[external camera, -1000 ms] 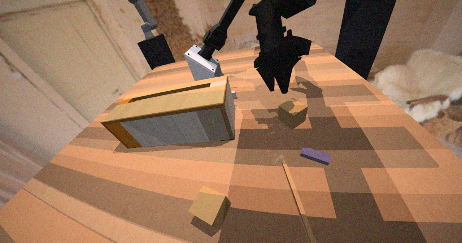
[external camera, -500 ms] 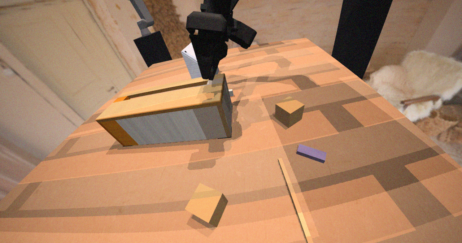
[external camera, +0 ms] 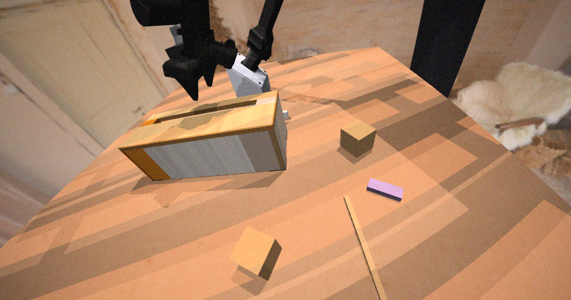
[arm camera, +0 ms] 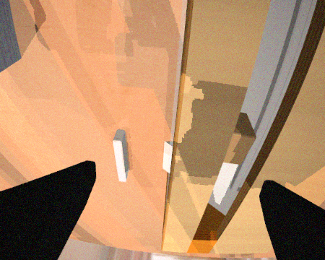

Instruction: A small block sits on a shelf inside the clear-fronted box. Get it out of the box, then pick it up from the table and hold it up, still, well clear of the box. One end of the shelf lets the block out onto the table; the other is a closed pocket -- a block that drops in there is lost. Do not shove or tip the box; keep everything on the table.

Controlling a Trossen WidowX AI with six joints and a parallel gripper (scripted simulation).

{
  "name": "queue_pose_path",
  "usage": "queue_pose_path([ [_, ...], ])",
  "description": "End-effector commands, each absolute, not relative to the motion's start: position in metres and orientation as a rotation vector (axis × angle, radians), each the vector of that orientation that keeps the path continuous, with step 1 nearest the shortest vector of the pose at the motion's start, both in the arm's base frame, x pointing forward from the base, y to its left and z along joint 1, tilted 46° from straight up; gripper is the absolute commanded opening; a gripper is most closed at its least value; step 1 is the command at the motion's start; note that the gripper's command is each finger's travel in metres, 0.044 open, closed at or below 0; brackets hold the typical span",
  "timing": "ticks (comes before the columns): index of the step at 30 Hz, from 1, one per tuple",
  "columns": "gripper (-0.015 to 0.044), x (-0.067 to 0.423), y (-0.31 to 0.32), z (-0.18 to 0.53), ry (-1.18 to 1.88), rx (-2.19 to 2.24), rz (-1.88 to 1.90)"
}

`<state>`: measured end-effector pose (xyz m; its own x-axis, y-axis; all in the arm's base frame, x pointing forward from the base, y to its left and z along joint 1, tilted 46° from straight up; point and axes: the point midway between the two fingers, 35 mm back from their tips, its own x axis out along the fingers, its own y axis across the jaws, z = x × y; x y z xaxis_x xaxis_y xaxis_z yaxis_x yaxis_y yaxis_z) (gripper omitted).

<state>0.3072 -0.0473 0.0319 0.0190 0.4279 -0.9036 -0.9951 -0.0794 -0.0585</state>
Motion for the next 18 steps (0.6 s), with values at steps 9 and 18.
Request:
queue_pose_path([
  [9, 0.0400, 0.302, -0.041, 0.024, 0.800, -0.957, 1.458],
  [18, 0.0400, 0.303, -0.030, 0.014, 0.800, -0.957, 1.458],
])
